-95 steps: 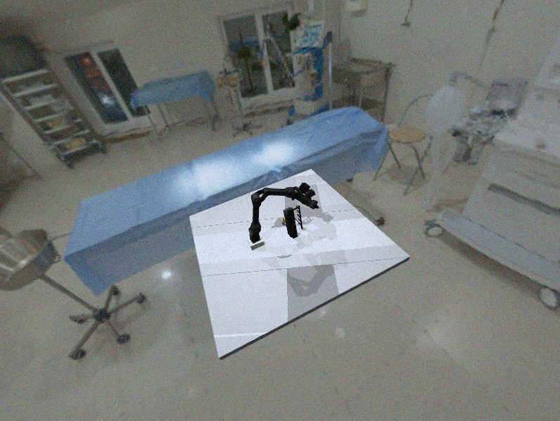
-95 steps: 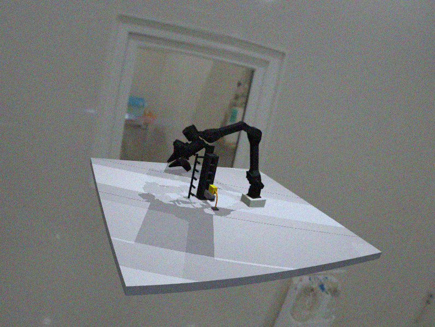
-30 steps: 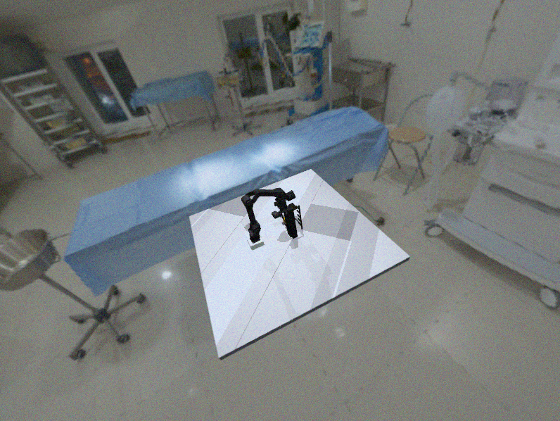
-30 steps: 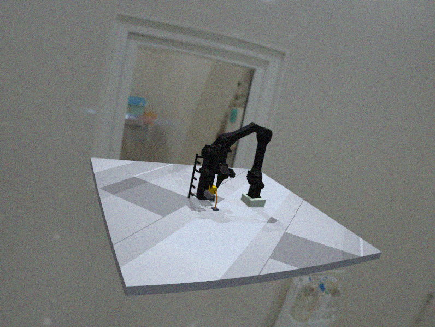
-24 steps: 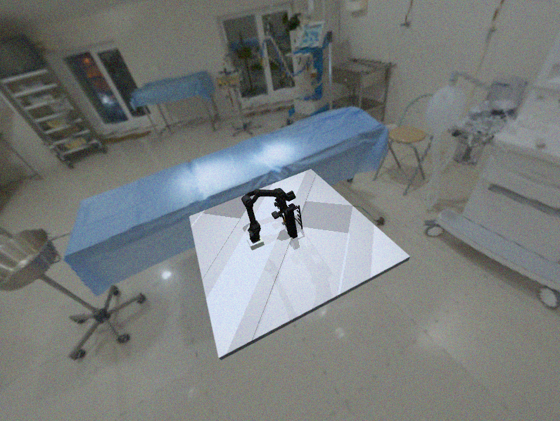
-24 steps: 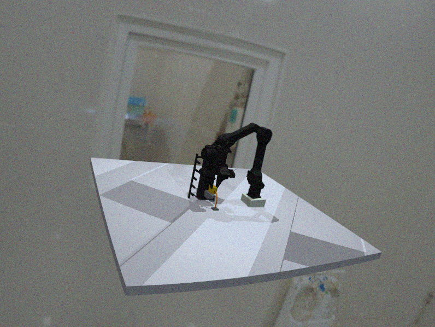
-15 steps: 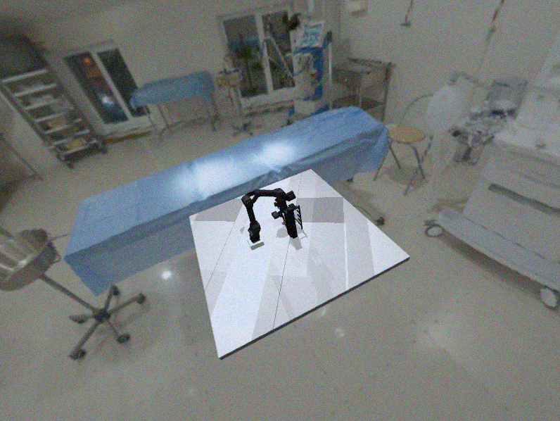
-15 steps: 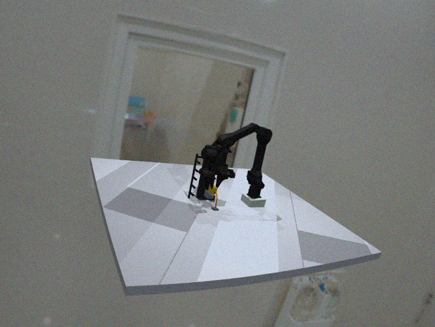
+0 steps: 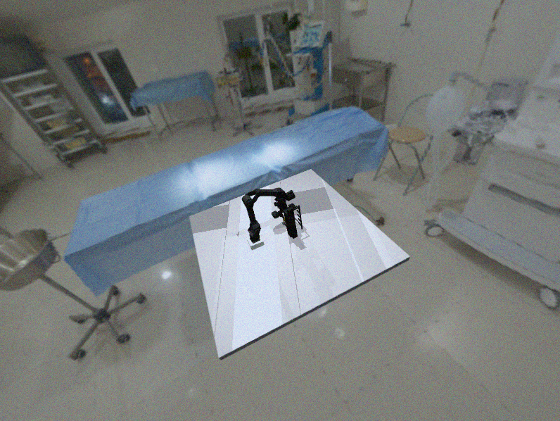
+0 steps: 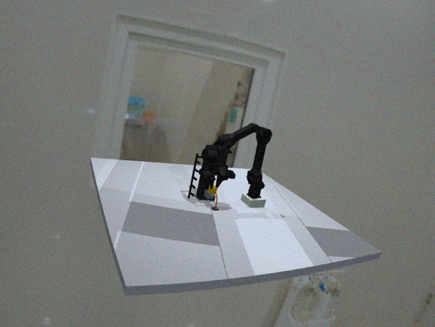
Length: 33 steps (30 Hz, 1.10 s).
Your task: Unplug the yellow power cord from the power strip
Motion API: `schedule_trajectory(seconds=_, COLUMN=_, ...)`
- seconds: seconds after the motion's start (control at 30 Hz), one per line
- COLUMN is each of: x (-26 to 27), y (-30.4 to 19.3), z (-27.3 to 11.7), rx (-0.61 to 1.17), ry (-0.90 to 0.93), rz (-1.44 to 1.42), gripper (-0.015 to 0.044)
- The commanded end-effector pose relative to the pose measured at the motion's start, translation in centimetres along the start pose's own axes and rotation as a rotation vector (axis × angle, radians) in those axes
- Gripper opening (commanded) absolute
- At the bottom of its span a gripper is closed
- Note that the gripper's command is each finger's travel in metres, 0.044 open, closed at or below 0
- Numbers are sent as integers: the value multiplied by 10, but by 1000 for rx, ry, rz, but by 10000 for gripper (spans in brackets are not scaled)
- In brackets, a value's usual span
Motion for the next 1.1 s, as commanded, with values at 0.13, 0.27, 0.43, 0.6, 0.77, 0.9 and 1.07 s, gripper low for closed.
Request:
schedule_trajectory(seconds=0.13, x=2, y=24, z=-2, rx=-44, ry=3, rz=-20, gripper=0)
schedule_trajectory(seconds=0.27, x=4, y=30, z=-2, rx=-45, ry=4, rz=-20, gripper=0)
schedule_trajectory(seconds=0.43, x=6, y=38, z=-3, rx=-46, ry=4, rz=-20, gripper=0)
schedule_trajectory(seconds=0.6, x=8, y=46, z=-3, rx=-47, ry=5, rz=-21, gripper=0)
schedule_trajectory(seconds=0.77, x=7, y=37, z=-3, rx=-48, ry=6, rz=-22, gripper=105)
schedule_trajectory(seconds=0.9, x=7, y=37, z=-3, rx=-48, ry=6, rz=-22, gripper=210)
schedule_trajectory(seconds=1.07, x=7, y=37, z=-3, rx=-48, ry=6, rz=-22, gripper=341)
Point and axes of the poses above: the point midway between the two fingers, 35 mm back from their tips, its own z axis out along the fingers, its own x axis across the jaws, y = z × x, the point moved 5 cm from there along -z, back along the fingers, and after that the axes turned 7 degrees about z, right-handed, at the moved point
